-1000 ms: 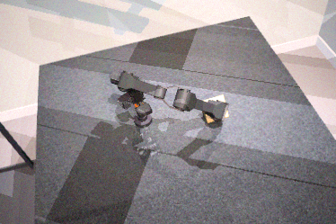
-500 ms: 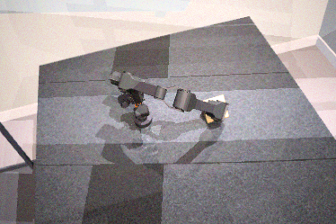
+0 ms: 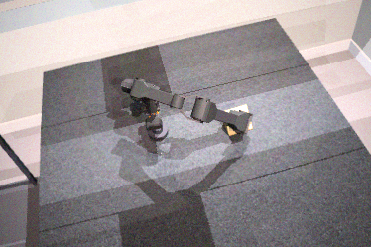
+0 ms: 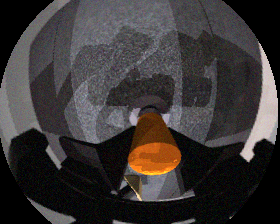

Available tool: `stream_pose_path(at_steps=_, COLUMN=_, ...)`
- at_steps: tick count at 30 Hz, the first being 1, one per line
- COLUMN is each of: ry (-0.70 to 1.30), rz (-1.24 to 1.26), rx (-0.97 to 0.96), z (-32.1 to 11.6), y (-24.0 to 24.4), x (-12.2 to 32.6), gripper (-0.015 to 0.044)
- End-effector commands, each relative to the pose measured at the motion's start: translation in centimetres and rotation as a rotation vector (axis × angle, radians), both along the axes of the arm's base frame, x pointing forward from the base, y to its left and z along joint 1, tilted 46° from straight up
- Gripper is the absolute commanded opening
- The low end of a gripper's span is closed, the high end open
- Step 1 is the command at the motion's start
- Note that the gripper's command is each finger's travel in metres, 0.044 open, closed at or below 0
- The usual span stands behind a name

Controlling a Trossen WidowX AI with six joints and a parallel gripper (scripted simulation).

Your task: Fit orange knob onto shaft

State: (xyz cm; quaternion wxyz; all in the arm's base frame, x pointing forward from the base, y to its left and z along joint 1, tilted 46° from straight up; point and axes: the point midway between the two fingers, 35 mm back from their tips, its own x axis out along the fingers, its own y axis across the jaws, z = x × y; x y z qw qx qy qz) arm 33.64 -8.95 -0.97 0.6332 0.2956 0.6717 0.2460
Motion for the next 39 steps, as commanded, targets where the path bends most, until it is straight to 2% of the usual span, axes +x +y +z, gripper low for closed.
stream_pose_path(at_steps=1, ry=0.062, rz=-0.061, rx=-0.002, z=-0.03, y=0.07, x=-0.08, gripper=0.0)
stream_pose_path(at_steps=26, ry=0.062, rz=-0.061, rx=-0.002, z=0.11, y=-0.06, x=0.03, gripper=0.0)
stream_pose_path(at_steps=33, ry=0.203, rz=-0.202, rx=-0.007, z=-0.01, y=0.05, x=-0.03, gripper=0.0)
stream_pose_path(at_steps=39, ry=0.21, rz=-0.209, rx=-0.007, z=-0.2, y=0.23, x=-0.03, gripper=0.0)
